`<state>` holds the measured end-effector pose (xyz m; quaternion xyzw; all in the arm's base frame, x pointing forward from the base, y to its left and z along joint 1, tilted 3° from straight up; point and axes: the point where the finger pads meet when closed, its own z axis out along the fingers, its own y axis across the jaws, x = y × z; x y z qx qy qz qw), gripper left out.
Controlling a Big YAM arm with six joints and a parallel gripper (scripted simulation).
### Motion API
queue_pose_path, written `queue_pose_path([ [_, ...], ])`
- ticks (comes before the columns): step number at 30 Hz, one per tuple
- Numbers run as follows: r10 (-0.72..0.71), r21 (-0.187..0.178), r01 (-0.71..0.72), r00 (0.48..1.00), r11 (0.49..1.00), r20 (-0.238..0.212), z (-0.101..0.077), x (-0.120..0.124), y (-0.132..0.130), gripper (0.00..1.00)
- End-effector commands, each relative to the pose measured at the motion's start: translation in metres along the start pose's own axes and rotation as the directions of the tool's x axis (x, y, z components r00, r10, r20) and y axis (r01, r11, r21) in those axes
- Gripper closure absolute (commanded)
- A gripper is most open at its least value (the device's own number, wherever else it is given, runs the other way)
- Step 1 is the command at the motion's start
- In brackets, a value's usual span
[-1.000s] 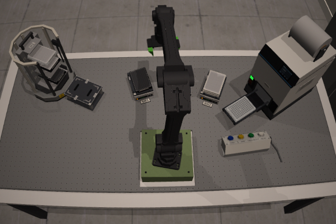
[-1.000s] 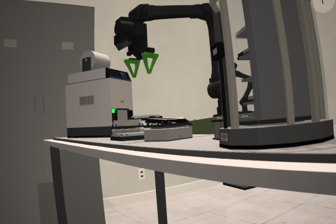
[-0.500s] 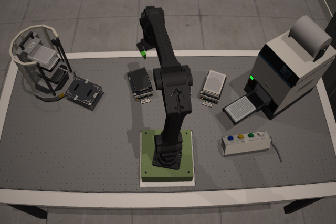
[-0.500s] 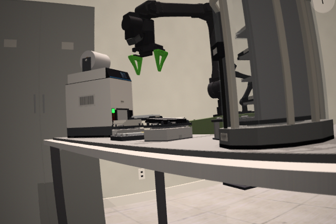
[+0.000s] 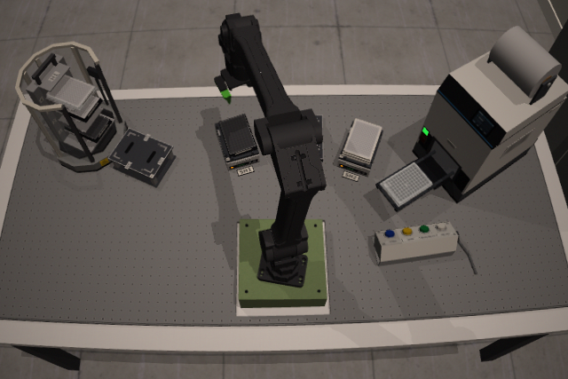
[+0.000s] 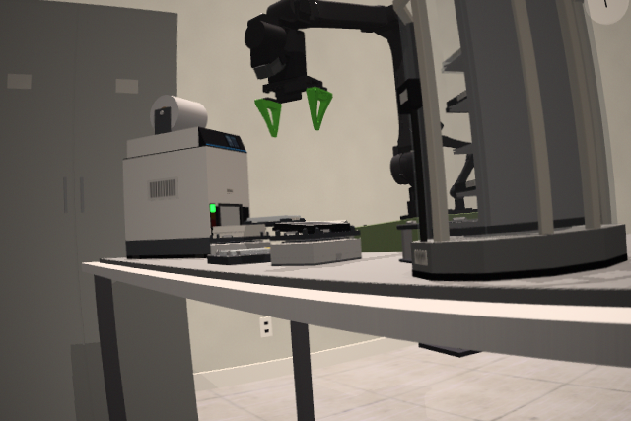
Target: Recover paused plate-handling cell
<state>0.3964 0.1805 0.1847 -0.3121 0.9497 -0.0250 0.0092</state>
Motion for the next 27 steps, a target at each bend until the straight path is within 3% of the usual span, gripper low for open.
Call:
queue_pose_path([
  [1,0.018,0.001,-0.018,1.0,1.0,0.001,0.006,-0.003,0.015,0.0],
  [18,0.018,-0.001,-0.018,1.0,1.0,-0.011,0.01,-0.012,0.065,0.0],
  [23,0.021,-0.003,-0.021,0.999,1.0,0.046,-0.012,-0.035,0.081,0.0],
  [27,0.021,-0.003,-0.021,0.999,1.0,0.045,-0.012,-0.036,0.087,0.0],
])
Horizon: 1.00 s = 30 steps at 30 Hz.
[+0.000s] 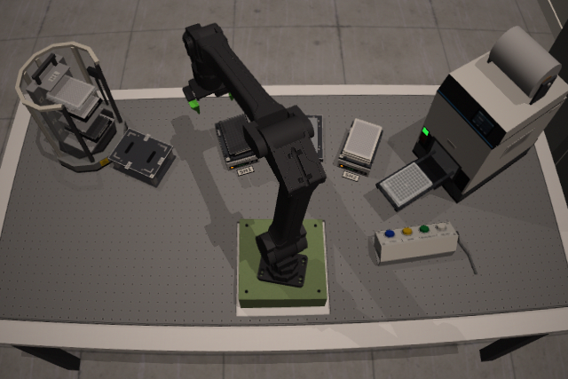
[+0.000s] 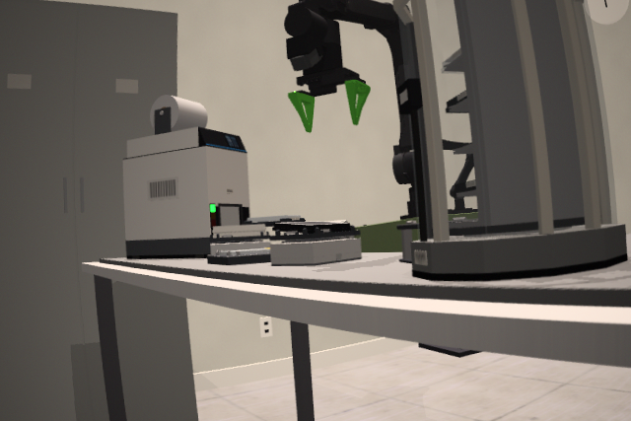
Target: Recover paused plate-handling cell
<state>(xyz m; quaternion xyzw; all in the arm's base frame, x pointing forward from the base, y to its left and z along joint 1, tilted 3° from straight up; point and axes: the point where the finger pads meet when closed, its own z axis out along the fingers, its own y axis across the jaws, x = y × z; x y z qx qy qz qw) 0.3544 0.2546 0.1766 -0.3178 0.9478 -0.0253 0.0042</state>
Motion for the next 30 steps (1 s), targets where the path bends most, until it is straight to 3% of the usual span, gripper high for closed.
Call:
queue_pose_path([
  [1,0.011,0.001,-0.011,0.999,1.0,0.053,-0.016,-0.026,0.005,0.0],
  [17,-0.317,0.015,0.317,0.947,0.948,0.049,-0.015,-0.027,0.004,0.0],
  [30,-0.586,0.029,0.586,0.809,0.81,0.042,-0.015,-0.027,0.004,0.0],
])
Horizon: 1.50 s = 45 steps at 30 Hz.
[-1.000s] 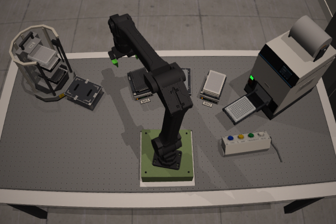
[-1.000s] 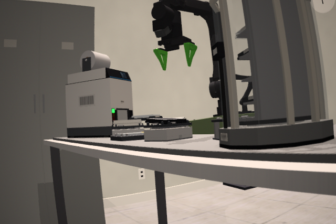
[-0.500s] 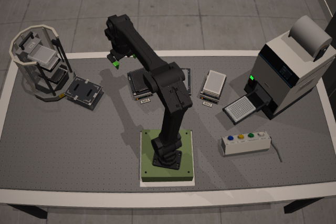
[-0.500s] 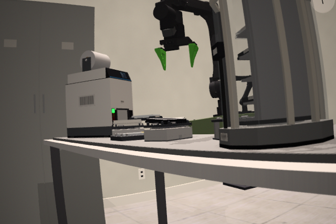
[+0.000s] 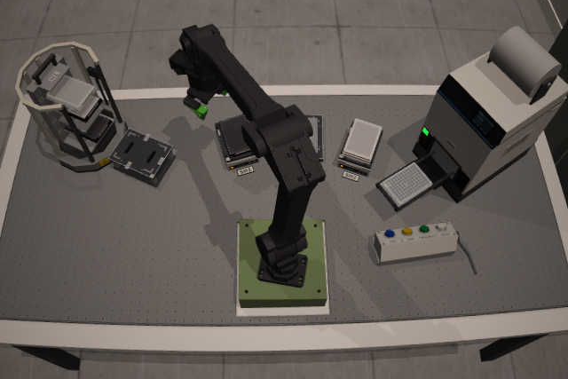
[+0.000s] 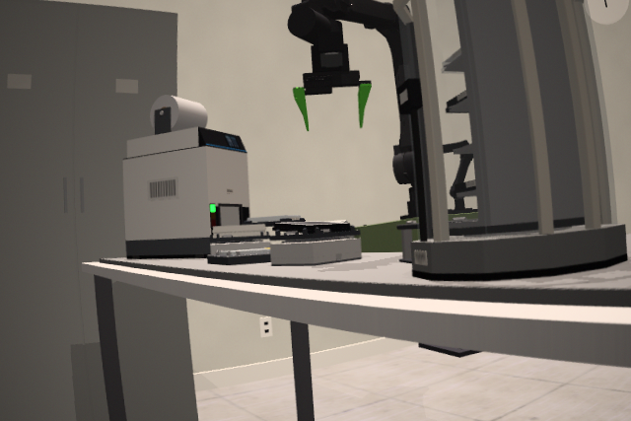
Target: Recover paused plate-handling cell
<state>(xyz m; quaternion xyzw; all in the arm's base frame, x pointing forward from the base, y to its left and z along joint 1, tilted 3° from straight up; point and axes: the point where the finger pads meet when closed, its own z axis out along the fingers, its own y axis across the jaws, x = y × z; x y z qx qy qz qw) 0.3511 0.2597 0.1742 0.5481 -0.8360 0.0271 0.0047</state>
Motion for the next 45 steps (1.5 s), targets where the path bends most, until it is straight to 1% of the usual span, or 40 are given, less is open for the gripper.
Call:
queue_pose_path([
  [1,-0.136,0.03,0.135,0.99,0.99,0.047,-0.0176,-0.0217,-0.015,0.0],
  [2,-0.159,0.031,0.158,0.986,0.987,0.047,-0.0176,-0.0217,-0.0149,0.0],
  [4,-0.159,0.031,0.158,0.986,0.987,0.047,-0.0176,-0.0217,-0.0149,0.0],
  [8,-0.251,0.036,0.249,0.967,0.968,0.044,-0.0176,-0.0217,-0.0149,0.0],
  [13,-0.361,0.04,0.36,0.932,0.932,0.039,-0.0176,-0.0217,-0.0149,0.0],
  [19,-0.488,0.045,0.486,0.872,0.873,0.033,-0.0176,-0.0217,-0.0149,0.0],
  [21,-0.488,0.045,0.486,0.872,0.873,0.033,-0.0176,-0.0217,-0.0149,0.0],
  [28,-0.623,0.05,0.622,0.782,0.782,0.025,-0.0176,-0.0216,-0.0149,0.0],
  [36,-0.758,0.053,0.756,0.653,0.652,0.015,-0.0175,-0.0216,-0.0148,0.0],
  [38,-0.758,0.053,0.756,0.653,0.652,0.015,-0.0175,-0.0216,-0.0148,0.0],
  [40,-0.785,0.054,0.783,0.62,0.62,0.013,-0.0175,-0.0216,-0.0149,0.0],
  [45,-0.784,0.054,0.783,0.62,0.62,0.013,-0.0175,-0.0215,-0.0149,0.0],
])
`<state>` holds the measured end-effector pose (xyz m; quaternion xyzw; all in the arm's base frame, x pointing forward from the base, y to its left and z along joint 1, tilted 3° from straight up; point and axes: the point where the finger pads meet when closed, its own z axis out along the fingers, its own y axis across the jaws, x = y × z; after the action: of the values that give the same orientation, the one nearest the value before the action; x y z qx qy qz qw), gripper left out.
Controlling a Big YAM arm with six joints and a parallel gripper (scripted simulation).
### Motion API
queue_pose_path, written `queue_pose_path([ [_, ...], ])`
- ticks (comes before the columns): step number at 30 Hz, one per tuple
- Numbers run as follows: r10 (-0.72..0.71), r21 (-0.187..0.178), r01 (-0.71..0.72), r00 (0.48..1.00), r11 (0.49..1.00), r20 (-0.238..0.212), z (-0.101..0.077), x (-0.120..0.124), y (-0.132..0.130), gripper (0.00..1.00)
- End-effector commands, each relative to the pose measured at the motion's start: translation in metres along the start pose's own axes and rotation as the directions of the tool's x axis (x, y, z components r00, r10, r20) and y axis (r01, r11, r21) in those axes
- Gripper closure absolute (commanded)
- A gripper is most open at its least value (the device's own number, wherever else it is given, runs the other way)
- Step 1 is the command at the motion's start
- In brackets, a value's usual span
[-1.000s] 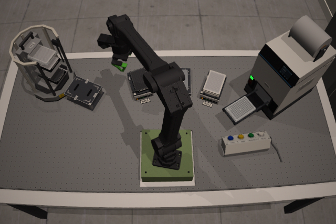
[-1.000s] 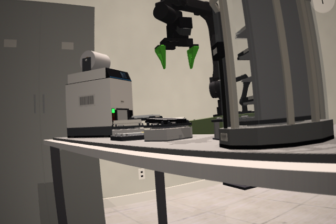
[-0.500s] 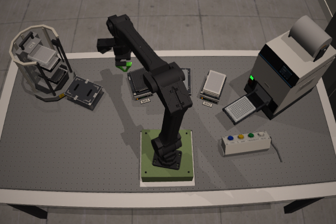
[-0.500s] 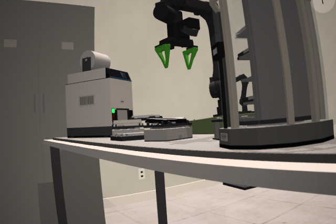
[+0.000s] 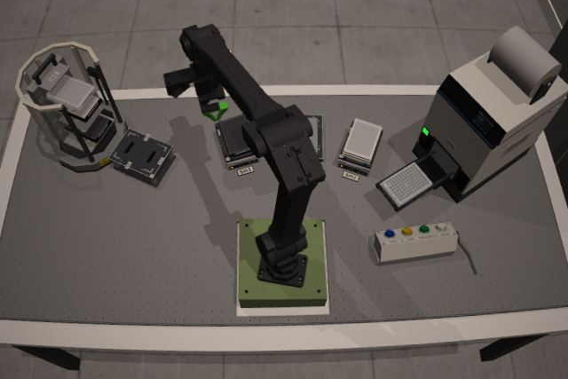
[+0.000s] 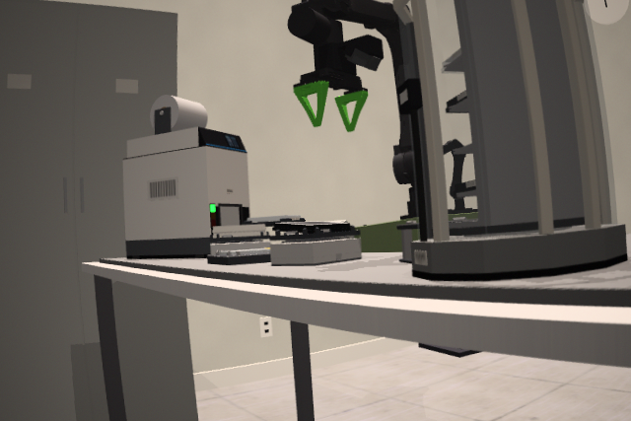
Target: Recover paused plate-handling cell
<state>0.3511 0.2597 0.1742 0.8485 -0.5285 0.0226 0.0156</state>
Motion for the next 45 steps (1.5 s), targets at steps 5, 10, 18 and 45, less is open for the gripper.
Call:
queue_pose_path([
  [5,-0.035,0.054,0.034,0.999,0.998,0.012,-0.017,-0.002,-0.026,0.0],
  [10,-0.035,0.054,0.034,0.999,0.998,0.012,-0.017,-0.002,-0.026,0.0],
  [18,-0.035,0.054,0.034,0.999,0.998,0.012,-0.017,-0.002,-0.026,0.0],
  [45,-0.033,0.003,0.033,0.999,0.999,0.003,0.019,0.002,-0.009,0.0],
])
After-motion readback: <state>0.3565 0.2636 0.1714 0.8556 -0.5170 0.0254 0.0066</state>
